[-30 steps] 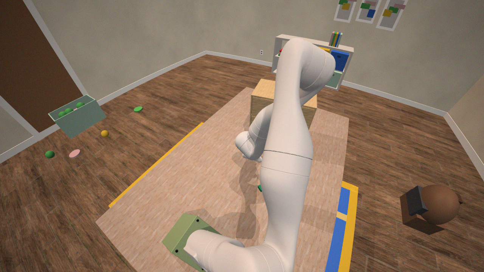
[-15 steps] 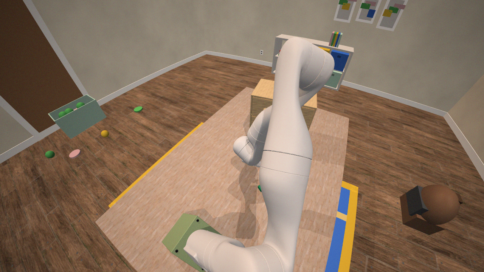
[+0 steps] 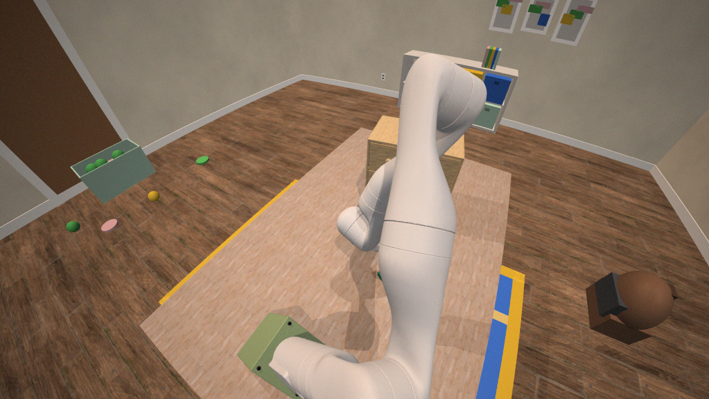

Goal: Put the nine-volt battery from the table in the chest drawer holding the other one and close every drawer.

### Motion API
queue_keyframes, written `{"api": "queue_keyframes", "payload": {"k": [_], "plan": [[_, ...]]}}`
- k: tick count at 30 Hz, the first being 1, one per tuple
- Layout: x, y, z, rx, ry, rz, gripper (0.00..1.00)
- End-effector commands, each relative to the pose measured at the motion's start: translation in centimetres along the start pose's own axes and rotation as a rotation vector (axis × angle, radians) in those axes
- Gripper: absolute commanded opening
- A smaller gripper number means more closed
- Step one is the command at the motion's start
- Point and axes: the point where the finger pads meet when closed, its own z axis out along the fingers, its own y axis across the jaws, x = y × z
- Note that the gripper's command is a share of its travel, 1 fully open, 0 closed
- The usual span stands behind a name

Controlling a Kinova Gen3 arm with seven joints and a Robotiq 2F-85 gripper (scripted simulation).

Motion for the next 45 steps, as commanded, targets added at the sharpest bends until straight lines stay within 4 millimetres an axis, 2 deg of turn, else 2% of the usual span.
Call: {"api": "queue_keyframes", "payload": {"k": [1,5,15,17,26,32,45], "plan": [[-0.4,0.1,-0.6,-0.001,-0.007,0.010,0.00],[-1.0,0.1,-2.0,-0.001,-0.007,0.009,0.00],[-3.2,0.4,-7.6,-0.011,0.001,0.006,0.00],[-3.2,0.4,-7.6,-0.011,0.001,0.006,0.00],[-5.0,0.4,-11.6,-0.012,0.000,0.007,0.00],[-5.7,0.3,-12.7,-0.008,-0.005,0.007,0.00],[-5.7,0.1,-12.8,-0.006,-0.001,0.011,0.00]]}}
